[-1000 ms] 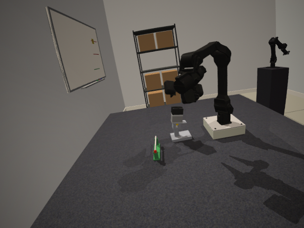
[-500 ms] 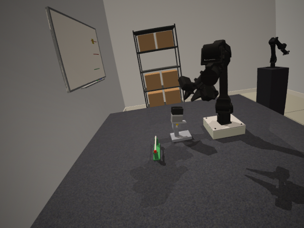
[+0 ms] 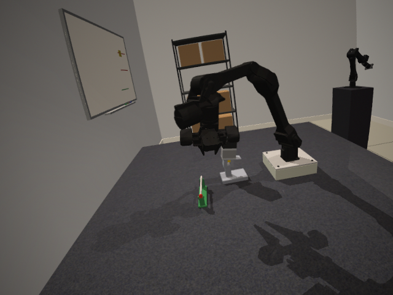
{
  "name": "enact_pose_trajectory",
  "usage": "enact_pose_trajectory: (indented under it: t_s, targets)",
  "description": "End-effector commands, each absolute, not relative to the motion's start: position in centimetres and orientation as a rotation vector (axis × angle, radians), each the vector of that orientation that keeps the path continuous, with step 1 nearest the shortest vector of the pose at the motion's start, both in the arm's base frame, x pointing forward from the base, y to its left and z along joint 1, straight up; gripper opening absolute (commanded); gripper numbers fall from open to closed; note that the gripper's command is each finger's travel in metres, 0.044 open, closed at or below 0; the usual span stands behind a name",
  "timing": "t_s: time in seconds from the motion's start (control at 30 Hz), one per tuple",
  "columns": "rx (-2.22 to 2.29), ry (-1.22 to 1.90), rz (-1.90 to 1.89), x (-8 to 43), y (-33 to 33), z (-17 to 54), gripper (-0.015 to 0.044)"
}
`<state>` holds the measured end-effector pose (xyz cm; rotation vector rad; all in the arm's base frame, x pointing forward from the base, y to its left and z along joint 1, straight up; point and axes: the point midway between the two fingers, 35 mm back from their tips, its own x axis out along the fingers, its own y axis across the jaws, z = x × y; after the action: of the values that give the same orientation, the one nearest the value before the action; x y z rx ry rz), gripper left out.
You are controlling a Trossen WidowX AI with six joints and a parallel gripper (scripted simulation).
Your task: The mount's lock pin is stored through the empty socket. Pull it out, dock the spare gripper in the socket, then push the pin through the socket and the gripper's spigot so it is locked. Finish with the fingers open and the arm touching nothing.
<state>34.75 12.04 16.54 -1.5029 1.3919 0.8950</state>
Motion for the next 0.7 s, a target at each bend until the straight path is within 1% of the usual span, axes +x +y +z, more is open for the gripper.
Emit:
enact_pose_trajectory:
  t_s: [0.0, 0.1, 0.33, 0.67]
  targets:
    - [-1.366, 1.415, 0.989, 39.0, 10.3, 13.7, 0.0180]
    - [-1.343, 1.413, 1.003, 39.9, 9.6, 13.3, 0.0180]
    - [-1.343, 1.413, 1.003, 39.9, 9.6, 12.8, 0.0180]
    - [-1.343, 1.413, 1.003, 40.3, 9.6, 7.7, 0.0180]
